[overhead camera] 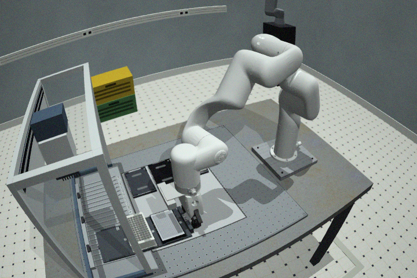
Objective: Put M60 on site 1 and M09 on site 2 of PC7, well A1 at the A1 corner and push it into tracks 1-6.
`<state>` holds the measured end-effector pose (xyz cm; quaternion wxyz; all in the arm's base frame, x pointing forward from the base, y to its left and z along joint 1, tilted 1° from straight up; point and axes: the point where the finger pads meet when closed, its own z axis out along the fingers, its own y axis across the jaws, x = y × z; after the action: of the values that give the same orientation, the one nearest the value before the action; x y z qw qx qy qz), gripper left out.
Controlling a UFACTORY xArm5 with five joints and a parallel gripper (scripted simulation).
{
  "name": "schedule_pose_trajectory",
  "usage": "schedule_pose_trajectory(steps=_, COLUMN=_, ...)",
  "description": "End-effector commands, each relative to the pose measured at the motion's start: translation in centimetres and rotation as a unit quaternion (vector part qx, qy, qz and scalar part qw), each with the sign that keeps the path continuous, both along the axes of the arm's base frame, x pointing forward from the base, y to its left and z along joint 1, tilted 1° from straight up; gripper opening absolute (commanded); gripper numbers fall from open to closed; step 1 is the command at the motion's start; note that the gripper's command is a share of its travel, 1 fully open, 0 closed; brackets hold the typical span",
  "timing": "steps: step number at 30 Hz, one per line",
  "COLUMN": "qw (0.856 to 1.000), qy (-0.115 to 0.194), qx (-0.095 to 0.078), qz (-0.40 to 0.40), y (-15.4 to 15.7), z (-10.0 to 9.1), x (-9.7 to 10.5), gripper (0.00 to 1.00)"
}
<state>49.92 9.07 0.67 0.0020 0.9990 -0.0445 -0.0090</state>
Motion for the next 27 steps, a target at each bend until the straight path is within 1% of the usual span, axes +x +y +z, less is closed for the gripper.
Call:
schedule_pose_trajectory(steps=1, qw=1.000, qy=-0.001, qx=0.007, qz=0.000, y=0.0, z=0.2, x=0.6, gripper=0.81)
schedule_pose_trajectory(steps=19, qw=1.000, qy=-0.001, qx=0.007, qz=0.000, y=-0.2, z=0.1, x=2.2, gripper=0.81)
schedule_pose_trajectory(steps=27, qw=1.000, qy=-0.001, qx=0.007, qz=0.000, y=-0.2, z=0.1, x=2.4, gripper=0.81)
